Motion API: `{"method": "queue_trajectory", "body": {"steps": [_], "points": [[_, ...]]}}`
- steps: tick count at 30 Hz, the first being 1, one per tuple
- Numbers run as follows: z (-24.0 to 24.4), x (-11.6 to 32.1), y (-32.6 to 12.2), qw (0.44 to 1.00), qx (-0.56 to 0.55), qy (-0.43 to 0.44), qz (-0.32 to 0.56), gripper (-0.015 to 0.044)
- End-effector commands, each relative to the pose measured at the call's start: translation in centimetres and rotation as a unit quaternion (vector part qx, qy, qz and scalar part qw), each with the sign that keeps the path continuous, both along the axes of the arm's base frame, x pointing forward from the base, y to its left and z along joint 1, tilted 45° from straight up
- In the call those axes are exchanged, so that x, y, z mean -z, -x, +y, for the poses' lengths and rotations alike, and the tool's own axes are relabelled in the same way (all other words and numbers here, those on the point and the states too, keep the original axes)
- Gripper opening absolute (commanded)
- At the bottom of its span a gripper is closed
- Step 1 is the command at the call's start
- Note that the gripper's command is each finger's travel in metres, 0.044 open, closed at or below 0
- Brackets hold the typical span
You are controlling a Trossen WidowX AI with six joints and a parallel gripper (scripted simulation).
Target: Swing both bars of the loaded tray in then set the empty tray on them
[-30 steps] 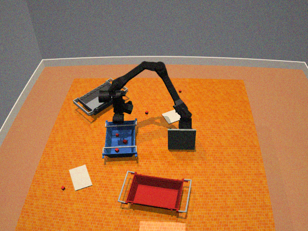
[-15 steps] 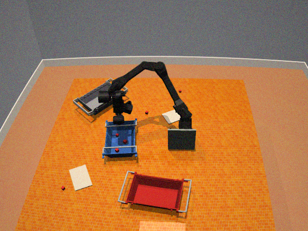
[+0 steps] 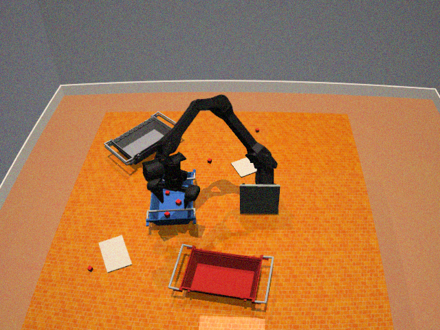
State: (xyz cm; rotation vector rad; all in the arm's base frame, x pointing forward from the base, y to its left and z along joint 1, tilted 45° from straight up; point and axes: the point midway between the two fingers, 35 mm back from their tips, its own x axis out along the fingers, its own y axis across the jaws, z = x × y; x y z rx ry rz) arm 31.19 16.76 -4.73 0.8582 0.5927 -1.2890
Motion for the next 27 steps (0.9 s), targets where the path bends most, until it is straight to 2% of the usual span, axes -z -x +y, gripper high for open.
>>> {"method": "queue_trajectory", "body": {"steps": [1,7,15,27], "points": [[3.4,3.9,4.8,0.979,-0.154,0.039,0.127,0.044],[6.1,8.7,12.0,0.886,-0.349,0.093,0.289,0.044],[5.9,14.0,21.1,0.682,-0.539,0.165,0.466,0.044],[5.7,14.2,21.5,0.673,-0.545,0.167,0.472,0.044]]}}
